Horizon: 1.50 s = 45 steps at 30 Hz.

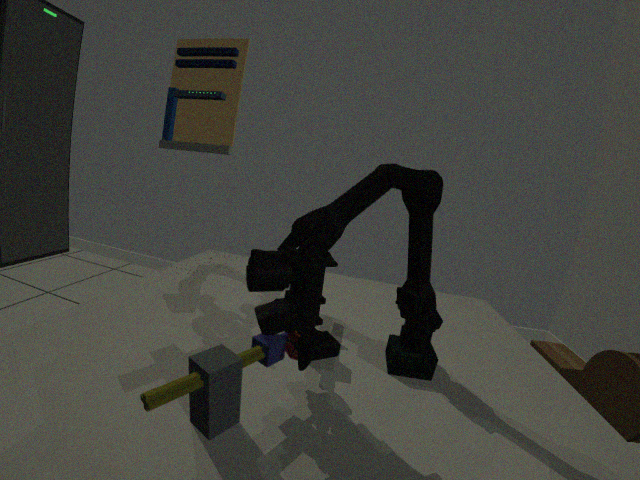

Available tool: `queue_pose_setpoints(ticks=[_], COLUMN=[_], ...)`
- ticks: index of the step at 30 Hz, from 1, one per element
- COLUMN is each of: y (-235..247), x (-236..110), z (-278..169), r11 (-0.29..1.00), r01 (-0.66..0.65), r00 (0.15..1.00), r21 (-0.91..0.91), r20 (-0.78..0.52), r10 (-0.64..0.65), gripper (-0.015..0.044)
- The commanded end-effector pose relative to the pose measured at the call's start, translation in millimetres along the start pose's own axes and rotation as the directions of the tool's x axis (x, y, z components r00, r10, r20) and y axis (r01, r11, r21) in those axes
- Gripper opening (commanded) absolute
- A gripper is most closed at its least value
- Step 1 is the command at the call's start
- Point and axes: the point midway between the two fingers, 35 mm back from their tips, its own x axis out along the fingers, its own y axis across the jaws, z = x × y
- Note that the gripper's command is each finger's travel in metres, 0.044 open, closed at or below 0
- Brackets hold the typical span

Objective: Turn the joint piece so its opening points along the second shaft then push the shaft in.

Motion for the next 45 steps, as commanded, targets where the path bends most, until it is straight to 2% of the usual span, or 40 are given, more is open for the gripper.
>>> queue_pose_setpoints(ticks=[1,21,45], y=[-2,-14,-14], x=[-1,-7,-9], z=[0,0,-1], r11=[0.998,0.935,0.946], r01=[0.003,-0.013,-0.047], r00=[1.0,0.984,0.982], r21=[-0.065,-0.354,-0.322], r20=[-0.028,-0.169,-0.188], r10=[-0.005,-0.05,-0.015], gripper=[0.0,0.0,0.0])
